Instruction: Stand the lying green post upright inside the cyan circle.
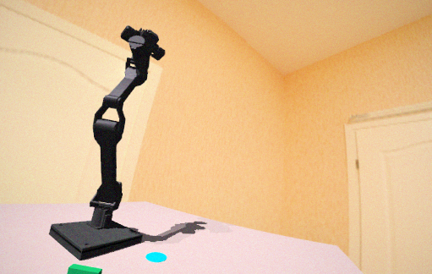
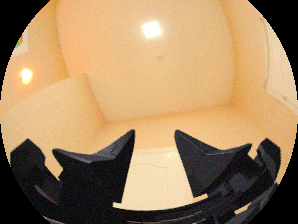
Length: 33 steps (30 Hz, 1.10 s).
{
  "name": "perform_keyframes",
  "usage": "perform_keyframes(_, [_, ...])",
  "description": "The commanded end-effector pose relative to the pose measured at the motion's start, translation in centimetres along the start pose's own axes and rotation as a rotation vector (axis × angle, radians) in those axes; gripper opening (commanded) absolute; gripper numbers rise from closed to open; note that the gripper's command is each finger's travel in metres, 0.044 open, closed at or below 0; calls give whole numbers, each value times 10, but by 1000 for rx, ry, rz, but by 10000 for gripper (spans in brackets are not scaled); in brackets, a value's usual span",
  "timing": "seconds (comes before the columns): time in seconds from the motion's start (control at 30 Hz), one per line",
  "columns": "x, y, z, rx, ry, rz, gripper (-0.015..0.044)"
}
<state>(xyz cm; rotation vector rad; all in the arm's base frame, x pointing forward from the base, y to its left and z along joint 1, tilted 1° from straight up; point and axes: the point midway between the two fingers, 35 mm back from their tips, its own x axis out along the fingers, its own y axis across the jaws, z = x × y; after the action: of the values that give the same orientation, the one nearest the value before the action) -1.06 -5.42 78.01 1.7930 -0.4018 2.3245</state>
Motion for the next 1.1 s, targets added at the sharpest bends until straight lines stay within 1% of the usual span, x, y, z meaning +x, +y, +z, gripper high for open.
perform_keyframes(0.0, [1, -28, -29, -111, 70, -91, 233])
perform_keyframes(0.27, [-9, -83, -68, -334, 204, -259, 233])
perform_keyframes(0.53, [-31, -143, -90, -549, 337, -433, 233])
perform_keyframes(0.8, [-66, -205, -94, -753, 471, -615, 233])
perform_keyframes(1.07, [-111, -260, -81, -938, 607, -807, 233])
